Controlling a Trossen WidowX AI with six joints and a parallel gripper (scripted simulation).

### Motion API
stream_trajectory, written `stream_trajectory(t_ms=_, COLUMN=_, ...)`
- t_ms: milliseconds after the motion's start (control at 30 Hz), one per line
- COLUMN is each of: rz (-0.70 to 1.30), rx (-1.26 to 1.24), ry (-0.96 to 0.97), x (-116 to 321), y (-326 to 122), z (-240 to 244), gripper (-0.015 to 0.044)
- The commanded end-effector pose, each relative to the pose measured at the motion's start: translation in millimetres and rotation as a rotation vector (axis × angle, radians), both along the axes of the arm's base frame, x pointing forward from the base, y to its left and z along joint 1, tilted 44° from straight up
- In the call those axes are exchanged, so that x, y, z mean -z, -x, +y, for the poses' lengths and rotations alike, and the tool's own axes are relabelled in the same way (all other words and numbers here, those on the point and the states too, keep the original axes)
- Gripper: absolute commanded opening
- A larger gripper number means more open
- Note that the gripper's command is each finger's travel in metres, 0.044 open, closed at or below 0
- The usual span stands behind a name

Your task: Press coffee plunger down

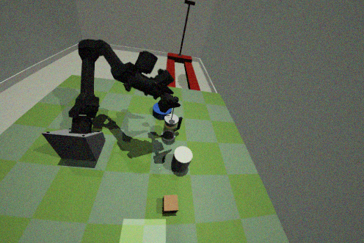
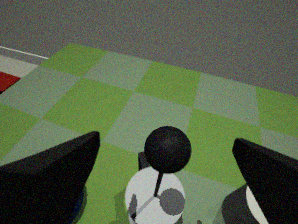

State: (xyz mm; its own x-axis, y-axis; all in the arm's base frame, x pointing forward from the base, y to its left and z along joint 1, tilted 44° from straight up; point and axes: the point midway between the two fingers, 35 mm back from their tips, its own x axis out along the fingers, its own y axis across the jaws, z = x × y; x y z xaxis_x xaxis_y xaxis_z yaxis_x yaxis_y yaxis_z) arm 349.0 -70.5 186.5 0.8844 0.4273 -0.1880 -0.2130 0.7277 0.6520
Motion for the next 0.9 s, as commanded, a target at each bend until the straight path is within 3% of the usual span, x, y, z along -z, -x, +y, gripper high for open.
stream_trajectory(t_ms=0, rz=0.002, rx=0.004, ry=-0.004, x=0.6, y=-2.7, z=1.0, gripper=0.0361)
stream_trajectory(t_ms=300, rz=0.002, rx=0.004, ry=-0.004, x=0.6, y=-2.7, z=1.0, gripper=0.0125)
stream_trajectory(t_ms=867, rz=0.003, rx=0.004, ry=-0.004, x=6.2, y=-4.7, z=5.1, gripper=0.0116)
